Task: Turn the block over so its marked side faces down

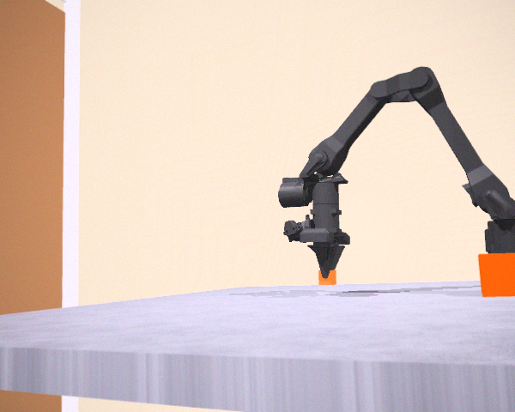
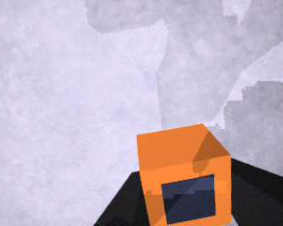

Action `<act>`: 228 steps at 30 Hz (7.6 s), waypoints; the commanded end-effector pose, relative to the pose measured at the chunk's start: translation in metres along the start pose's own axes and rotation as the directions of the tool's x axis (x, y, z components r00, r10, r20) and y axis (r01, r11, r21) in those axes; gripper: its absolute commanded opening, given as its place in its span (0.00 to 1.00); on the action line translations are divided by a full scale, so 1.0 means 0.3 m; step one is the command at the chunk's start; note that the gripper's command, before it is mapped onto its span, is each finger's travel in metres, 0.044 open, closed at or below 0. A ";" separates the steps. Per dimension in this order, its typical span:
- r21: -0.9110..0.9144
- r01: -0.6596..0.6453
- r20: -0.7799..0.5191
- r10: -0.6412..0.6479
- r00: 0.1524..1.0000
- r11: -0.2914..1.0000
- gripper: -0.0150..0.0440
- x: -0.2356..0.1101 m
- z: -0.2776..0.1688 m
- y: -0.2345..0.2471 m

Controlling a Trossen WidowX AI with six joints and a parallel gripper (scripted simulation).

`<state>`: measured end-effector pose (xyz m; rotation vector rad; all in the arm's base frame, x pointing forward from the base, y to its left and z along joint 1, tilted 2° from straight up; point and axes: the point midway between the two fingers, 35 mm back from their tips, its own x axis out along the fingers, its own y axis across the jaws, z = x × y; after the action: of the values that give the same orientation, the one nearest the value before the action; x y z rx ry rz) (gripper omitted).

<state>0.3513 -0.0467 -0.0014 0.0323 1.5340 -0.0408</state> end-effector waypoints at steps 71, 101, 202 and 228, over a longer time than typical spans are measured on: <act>-0.005 0.000 0.836 0.004 0.548 1.000 0.25 0.118 -0.037 0.000; -0.005 0.000 0.849 0.004 0.529 1.000 0.74 0.106 -0.038 0.001; -0.005 0.000 -0.040 0.000 0.999 1.000 1.00 -0.190 0.043 -0.004; -0.005 0.000 -0.041 0.000 0.999 1.000 1.00 0.007 0.036 -0.007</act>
<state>0.3632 -0.0485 0.0045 0.0306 1.5679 -0.0320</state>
